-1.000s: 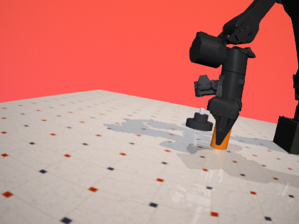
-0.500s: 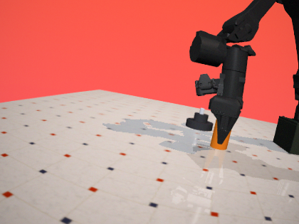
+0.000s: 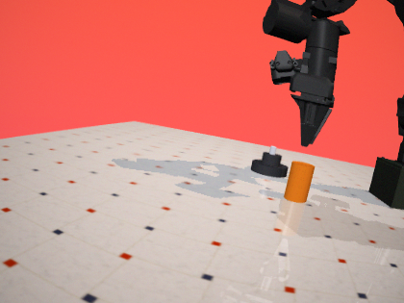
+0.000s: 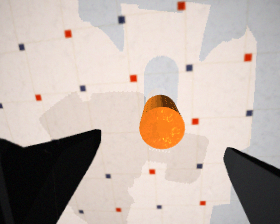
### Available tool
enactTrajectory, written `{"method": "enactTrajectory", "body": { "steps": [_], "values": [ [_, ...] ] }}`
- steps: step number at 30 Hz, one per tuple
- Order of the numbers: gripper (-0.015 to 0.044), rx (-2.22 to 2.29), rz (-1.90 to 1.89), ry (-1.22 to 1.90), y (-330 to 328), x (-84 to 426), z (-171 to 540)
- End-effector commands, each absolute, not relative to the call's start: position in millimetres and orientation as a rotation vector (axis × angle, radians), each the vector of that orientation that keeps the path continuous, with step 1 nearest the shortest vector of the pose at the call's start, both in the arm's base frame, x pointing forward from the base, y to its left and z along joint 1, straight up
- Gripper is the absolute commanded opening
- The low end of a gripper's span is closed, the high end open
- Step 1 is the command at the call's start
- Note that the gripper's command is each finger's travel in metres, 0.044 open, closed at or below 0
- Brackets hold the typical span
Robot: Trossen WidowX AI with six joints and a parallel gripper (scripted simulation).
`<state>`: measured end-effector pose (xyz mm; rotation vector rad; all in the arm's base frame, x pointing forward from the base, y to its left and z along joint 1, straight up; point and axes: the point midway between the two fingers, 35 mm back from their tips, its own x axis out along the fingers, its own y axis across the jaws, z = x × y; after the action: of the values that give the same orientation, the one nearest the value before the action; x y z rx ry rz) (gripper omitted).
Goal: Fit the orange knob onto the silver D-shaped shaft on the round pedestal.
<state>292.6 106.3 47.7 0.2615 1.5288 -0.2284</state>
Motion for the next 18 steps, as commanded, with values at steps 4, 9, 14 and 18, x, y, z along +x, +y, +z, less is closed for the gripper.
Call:
{"method": "enactTrajectory", "body": {
  "steps": [4, 9, 14, 18],
  "values": [
    [0.044, 0.262, -0.236, 1.532, 106, 292, 32],
    [0.044, 0.262, -0.236, 1.532, 106, 293, 28],
    [0.044, 0.262, -0.236, 1.532, 107, 294, 20],
    [0.044, 0.262, -0.236, 1.532, 107, 294, 13]
  ]
}}
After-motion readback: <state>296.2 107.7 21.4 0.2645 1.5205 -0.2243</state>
